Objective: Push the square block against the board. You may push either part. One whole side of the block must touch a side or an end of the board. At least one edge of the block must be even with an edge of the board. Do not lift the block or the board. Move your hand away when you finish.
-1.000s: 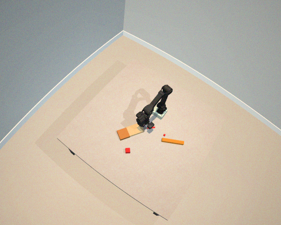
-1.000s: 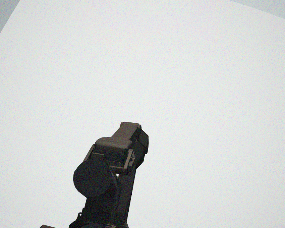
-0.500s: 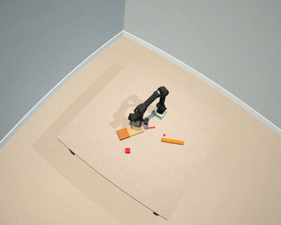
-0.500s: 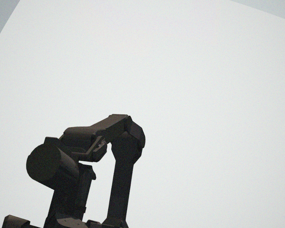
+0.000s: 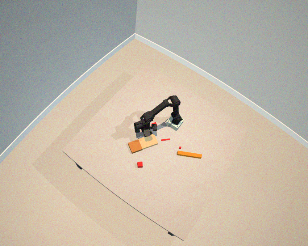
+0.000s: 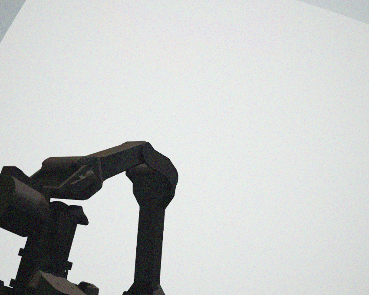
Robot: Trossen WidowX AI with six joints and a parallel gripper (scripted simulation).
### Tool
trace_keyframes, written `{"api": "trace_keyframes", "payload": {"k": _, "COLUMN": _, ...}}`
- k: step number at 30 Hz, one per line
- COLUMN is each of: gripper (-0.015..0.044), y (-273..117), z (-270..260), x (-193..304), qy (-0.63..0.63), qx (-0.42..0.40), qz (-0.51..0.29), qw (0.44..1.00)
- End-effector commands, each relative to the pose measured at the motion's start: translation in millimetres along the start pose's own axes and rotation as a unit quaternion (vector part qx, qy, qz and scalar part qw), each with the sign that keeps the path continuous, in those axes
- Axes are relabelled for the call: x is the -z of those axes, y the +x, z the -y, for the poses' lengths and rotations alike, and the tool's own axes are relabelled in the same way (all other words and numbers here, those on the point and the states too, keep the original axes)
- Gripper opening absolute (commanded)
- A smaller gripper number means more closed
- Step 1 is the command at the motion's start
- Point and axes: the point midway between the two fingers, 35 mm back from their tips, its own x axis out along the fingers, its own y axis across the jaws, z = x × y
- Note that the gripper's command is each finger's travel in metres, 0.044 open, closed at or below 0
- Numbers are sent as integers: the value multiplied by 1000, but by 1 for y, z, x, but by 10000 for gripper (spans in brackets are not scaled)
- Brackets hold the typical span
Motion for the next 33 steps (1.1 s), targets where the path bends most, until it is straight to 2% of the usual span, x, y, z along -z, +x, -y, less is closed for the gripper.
{"api": "trace_keyframes", "payload": {"k": 1, "gripper": 0, "y": 4, "z": 1, "x": 1, "qy": -12, "qx": -2, "qz": -3, "qw": 1000}}
{"api": "trace_keyframes", "payload": {"k": 4, "gripper": 0, "y": 45, "z": 3, "x": 2, "qy": -20, "qx": -2, "qz": -3, "qw": 1000}}
{"api": "trace_keyframes", "payload": {"k": 6, "gripper": 0, "y": 57, "z": 3, "x": 3, "qy": -22, "qx": -2, "qz": -3, "qw": 1000}}
{"api": "trace_keyframes", "payload": {"k": 26, "gripper": 0, "y": 57, "z": 2, "x": -20, "qy": -22, "qx": -2, "qz": -2, "qw": 1000}}
{"api": "trace_keyframes", "payload": {"k": 33, "gripper": 0, "y": 57, "z": 3, "x": -13, "qy": -22, "qx": -2, "qz": -2, "qw": 1000}}
